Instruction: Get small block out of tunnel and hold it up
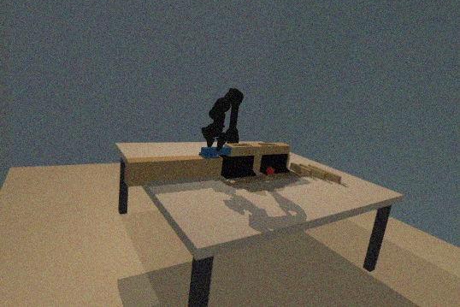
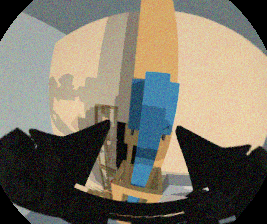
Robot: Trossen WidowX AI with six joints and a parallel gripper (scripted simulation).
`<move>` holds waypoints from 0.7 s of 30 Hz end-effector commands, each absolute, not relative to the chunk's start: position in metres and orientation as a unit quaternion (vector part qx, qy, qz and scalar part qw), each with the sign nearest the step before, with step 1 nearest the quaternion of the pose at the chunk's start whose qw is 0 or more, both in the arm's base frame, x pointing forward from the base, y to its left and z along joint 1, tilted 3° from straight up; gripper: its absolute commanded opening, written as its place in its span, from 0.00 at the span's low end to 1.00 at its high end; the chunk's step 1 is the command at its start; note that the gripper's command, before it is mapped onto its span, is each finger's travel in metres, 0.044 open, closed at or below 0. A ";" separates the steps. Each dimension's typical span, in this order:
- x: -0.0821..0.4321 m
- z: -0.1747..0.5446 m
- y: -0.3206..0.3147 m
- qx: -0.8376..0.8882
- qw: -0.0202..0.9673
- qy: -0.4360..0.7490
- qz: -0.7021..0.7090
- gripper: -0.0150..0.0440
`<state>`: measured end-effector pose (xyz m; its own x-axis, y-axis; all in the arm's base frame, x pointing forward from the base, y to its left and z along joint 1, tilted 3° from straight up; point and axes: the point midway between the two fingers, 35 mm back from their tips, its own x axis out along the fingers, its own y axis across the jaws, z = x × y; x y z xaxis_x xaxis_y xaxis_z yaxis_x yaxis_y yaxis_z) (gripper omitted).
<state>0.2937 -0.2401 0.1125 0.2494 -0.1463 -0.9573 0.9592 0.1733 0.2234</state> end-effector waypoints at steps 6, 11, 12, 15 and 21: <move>0.293 0.096 -0.237 0.473 0.631 0.435 -0.434 1.00; 0.294 0.103 -0.239 0.472 0.633 0.431 -0.436 0.81; 0.294 0.103 -0.239 0.472 0.633 0.431 -0.436 0.80; 0.294 0.103 -0.239 0.472 0.633 0.431 -0.436 0.77; 0.294 0.103 -0.239 0.472 0.633 0.431 -0.436 0.70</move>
<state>0.2935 -0.2396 0.1026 0.2472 -0.1452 -0.9580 0.9596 0.1738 0.2213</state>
